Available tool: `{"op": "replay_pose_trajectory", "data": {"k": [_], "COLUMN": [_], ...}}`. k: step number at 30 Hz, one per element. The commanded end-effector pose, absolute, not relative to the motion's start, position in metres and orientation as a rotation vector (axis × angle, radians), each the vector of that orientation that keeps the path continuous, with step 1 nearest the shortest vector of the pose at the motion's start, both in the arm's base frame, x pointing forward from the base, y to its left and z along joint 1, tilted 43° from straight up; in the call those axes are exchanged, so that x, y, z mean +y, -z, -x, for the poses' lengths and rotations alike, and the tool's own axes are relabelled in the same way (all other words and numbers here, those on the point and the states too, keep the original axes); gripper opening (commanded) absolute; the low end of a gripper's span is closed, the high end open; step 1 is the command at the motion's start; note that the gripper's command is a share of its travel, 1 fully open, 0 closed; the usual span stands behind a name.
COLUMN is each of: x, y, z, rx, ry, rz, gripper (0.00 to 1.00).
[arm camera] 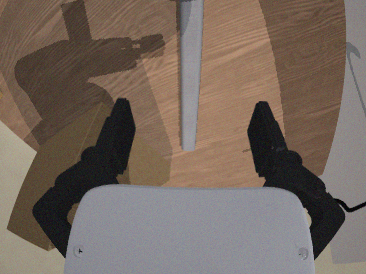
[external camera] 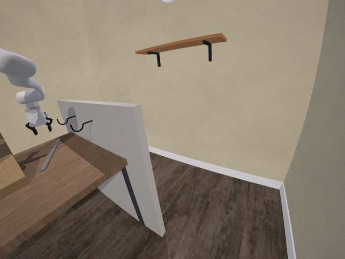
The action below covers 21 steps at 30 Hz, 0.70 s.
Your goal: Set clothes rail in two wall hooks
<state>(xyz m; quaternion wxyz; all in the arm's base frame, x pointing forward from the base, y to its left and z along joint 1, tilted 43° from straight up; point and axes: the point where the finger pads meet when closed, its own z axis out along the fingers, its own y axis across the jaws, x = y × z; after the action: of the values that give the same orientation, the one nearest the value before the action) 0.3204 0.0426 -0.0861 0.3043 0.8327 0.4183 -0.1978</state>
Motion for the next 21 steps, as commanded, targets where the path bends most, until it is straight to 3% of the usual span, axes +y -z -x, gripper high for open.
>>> {"op": "replay_pose_trajectory", "data": {"k": [1,21], "x": [0.040,0.021], "y": [0.090,0.111], "z": [-0.321,-0.319], "rx": [1.110,1.110], "ry": [0.520,0.520], "rz": [-2.206,-2.206], "gripper": [1.00,1.00]}}
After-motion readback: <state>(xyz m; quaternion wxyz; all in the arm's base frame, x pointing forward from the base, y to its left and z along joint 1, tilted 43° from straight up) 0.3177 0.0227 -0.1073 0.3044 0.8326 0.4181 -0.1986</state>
